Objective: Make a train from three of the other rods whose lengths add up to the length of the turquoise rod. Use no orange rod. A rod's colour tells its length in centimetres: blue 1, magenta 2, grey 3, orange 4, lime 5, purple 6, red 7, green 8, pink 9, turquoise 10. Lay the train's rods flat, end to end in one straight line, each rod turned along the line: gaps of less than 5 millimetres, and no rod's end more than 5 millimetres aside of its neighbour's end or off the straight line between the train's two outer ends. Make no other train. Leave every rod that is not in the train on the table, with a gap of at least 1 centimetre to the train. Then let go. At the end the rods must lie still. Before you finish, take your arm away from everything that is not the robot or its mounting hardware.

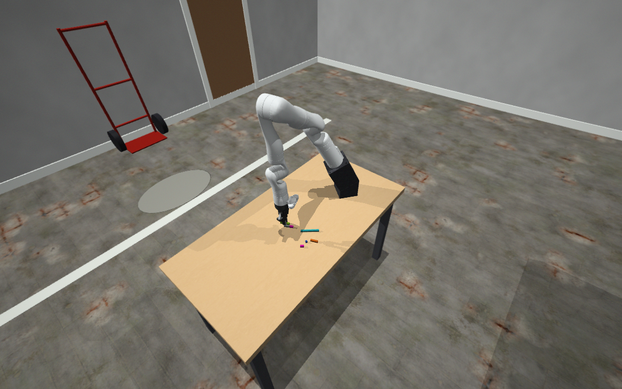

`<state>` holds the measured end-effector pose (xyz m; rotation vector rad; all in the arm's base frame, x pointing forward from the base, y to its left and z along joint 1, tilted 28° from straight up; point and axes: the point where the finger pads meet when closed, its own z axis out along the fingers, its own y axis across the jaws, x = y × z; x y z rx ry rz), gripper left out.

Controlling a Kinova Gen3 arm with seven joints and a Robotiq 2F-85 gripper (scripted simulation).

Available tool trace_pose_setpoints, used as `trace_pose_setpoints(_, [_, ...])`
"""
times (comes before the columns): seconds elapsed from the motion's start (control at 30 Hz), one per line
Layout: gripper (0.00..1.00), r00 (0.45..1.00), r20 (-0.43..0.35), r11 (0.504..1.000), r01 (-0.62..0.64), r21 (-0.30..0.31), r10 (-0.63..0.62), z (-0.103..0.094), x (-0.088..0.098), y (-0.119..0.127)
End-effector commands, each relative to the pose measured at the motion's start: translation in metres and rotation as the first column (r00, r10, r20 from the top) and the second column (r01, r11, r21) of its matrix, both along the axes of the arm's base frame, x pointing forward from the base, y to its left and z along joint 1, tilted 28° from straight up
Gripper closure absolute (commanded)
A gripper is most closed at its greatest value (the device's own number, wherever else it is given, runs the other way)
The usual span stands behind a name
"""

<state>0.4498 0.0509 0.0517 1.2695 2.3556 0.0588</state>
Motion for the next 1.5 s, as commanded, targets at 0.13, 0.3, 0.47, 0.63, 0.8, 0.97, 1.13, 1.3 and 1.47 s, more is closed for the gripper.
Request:
trace_pose_setpoints(0.13, [0.95, 0.969, 0.039, 0.964, 0.238, 0.12, -0.245, 0.001, -0.001, -0.006])
trace_pose_setpoints(0.3, [0.95, 0.896, 0.046, 0.878, 0.422, 0.224, -0.442, 0.002, -0.001, -0.01])
trace_pose_setpoints(0.47, [0.95, 0.833, 0.039, 0.805, 0.521, 0.285, -0.552, 0.003, -0.001, -0.013])
trace_pose_setpoints(0.63, [0.95, 0.7, 0.011, 0.651, 0.657, 0.38, -0.714, 0.005, -0.002, -0.018])
trace_pose_setpoints(0.8, [0.95, 0.543, -0.036, 0.467, 0.753, 0.463, -0.839, 0.006, -0.002, -0.023])
trace_pose_setpoints(0.97, [0.95, 0.44, -0.071, 0.348, 0.79, 0.504, -0.895, 0.007, -0.003, -0.026])
trace_pose_setpoints(1.13, [0.95, 0.264, -0.139, 0.144, 0.817, 0.559, -0.955, 0.009, -0.004, -0.031])
trace_pose_setpoints(1.3, [0.95, 0.09, -0.214, -0.057, 0.802, 0.595, -0.973, 0.011, -0.005, -0.036])
trace_pose_setpoints(1.47, [0.95, -0.041, -0.275, -0.208, 0.764, 0.61, -0.96, 0.012, -0.006, -0.04])
